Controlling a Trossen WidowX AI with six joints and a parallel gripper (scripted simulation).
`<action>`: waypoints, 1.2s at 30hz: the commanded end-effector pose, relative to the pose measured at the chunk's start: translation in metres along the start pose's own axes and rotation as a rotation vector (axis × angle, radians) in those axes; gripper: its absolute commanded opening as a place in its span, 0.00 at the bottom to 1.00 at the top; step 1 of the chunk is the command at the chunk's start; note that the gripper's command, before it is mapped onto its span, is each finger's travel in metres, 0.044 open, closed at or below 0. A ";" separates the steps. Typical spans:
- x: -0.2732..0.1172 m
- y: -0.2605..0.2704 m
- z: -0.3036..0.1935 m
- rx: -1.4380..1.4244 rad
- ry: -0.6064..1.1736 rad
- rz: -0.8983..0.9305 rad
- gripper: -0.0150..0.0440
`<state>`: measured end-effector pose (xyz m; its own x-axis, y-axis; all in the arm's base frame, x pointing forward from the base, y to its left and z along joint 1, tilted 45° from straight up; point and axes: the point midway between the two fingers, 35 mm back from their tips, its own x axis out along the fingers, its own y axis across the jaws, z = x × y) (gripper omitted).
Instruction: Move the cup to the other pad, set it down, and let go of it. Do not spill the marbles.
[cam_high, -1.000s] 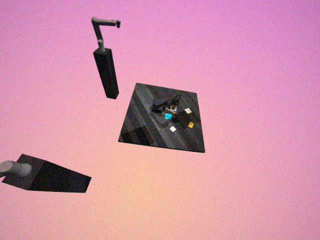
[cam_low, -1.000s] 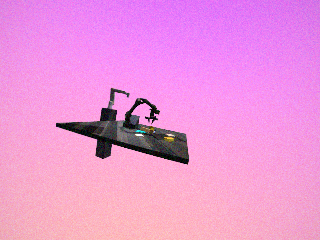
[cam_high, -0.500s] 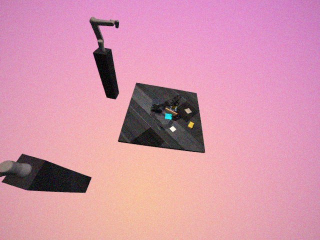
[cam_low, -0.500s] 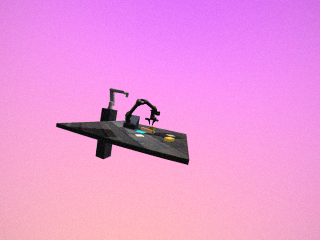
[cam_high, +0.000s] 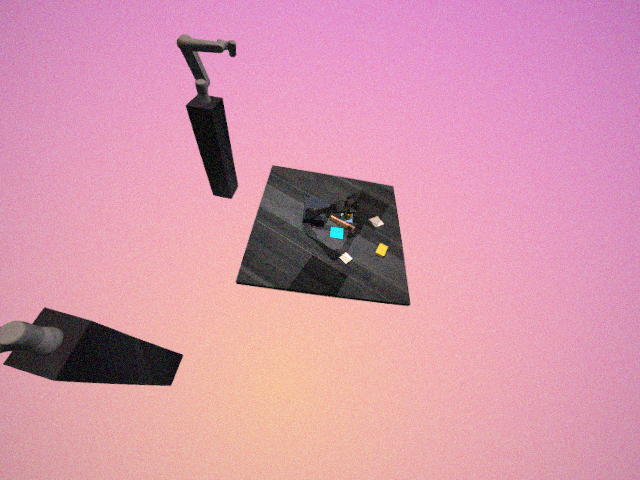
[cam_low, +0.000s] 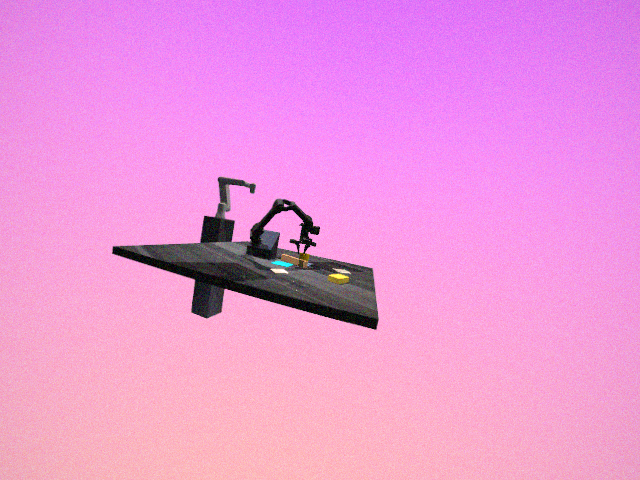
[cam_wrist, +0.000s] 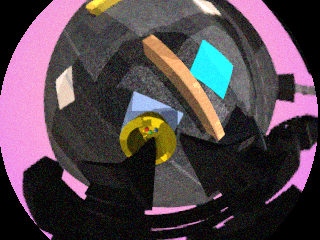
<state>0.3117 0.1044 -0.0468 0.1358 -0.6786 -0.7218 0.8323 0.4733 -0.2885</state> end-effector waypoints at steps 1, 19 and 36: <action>0.010 -0.002 -0.001 -0.008 -0.004 -0.010 0.54; 0.029 -0.004 0.000 -0.008 -0.006 -0.011 0.54; 0.027 -0.004 0.000 -0.002 -0.002 -0.008 0.38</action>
<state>0.3121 0.0845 -0.0653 0.1299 -0.6841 -0.7178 0.8319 0.4691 -0.2965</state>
